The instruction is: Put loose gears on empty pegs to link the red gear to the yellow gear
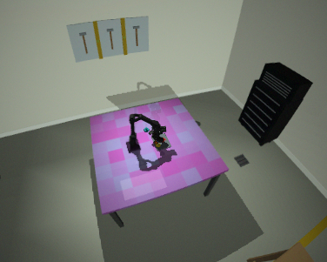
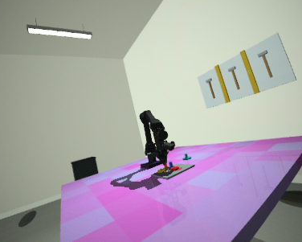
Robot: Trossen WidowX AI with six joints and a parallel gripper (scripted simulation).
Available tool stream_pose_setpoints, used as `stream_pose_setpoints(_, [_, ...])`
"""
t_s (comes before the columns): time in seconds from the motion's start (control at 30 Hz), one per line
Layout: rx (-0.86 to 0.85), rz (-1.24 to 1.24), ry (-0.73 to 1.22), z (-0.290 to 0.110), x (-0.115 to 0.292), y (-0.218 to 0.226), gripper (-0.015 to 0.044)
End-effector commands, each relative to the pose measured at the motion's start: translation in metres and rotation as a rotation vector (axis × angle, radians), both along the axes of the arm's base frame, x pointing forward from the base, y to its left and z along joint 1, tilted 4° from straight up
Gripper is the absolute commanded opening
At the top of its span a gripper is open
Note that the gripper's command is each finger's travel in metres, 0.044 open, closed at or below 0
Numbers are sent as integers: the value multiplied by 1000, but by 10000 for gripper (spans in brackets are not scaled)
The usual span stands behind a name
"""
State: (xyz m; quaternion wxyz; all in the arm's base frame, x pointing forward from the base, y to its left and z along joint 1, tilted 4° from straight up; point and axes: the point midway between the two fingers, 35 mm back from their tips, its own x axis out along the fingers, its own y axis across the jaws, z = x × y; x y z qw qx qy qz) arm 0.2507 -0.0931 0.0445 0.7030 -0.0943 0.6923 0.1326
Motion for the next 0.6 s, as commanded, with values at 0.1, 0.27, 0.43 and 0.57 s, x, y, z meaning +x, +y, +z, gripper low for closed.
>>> stream_pose_setpoints(0.1, [-3, 87, -5, 9, 1, -1, 140])
stream_pose_setpoints(0.27, [-3, 158, -8, 38, 1, -2, 140])
stream_pose_setpoints(0.43, [-1, 161, -9, 43, 1, -2, 166])
stream_pose_setpoints(0.57, [-1, 161, -9, 82, -3, -3, 271])
